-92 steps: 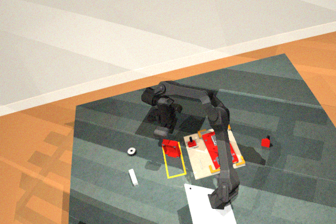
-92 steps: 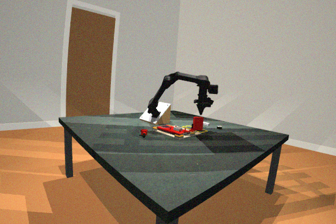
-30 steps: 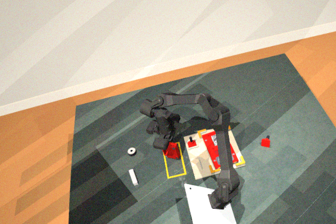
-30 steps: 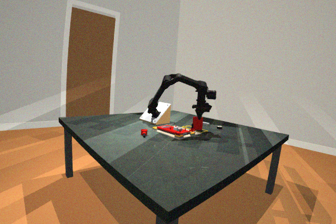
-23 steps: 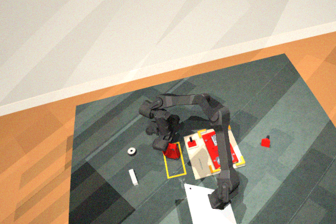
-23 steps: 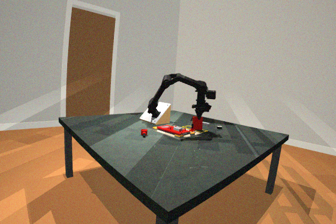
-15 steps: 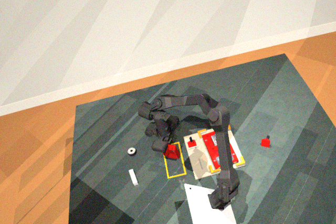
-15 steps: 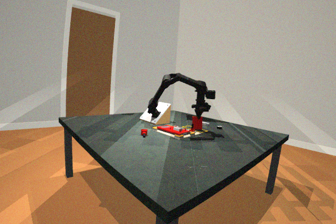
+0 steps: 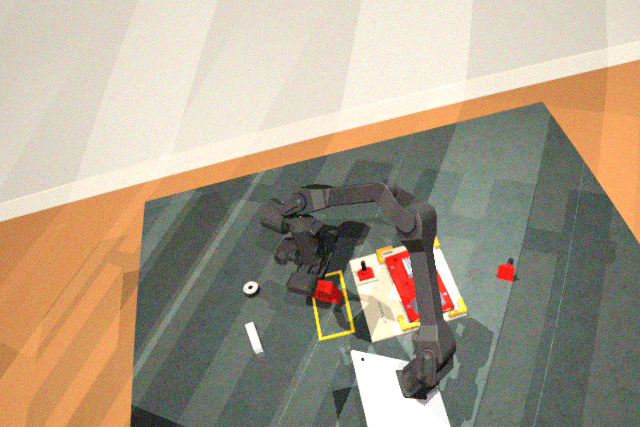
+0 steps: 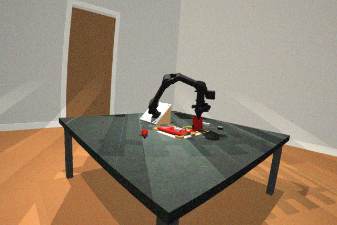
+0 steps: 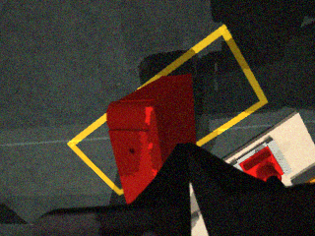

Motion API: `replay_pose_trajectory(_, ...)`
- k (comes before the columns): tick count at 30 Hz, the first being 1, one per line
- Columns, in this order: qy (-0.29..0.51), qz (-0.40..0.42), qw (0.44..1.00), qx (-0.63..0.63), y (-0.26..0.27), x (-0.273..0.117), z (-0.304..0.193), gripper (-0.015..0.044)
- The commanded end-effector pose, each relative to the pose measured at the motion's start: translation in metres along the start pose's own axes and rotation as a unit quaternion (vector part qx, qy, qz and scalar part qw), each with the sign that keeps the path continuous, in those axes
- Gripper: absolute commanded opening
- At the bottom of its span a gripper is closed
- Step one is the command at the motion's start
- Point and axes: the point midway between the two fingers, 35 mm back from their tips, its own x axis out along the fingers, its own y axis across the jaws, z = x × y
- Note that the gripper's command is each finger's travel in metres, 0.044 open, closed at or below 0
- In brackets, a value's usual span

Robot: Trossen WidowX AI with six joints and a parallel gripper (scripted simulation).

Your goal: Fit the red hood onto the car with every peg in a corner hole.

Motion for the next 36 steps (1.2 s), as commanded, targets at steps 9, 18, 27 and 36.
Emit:
replay_pose_trajectory(9, -0.002, 0.001, 1.0, 0.001, 0.013, -0.001, 0.0, 0.0)
replay_pose_trajectory(18, -0.002, 0.002, 1.0, 0.001, 0.01, -0.043, 0.003, 0.0)
replay_pose_trajectory(27, -0.002, 0.002, 1.0, 0.001, 0.009, -0.08, -0.001, 0.0)
replay_pose_trajectory(36, -0.004, -0.001, 1.0, -0.001, 0.008, -0.074, 0.001, 0.0)
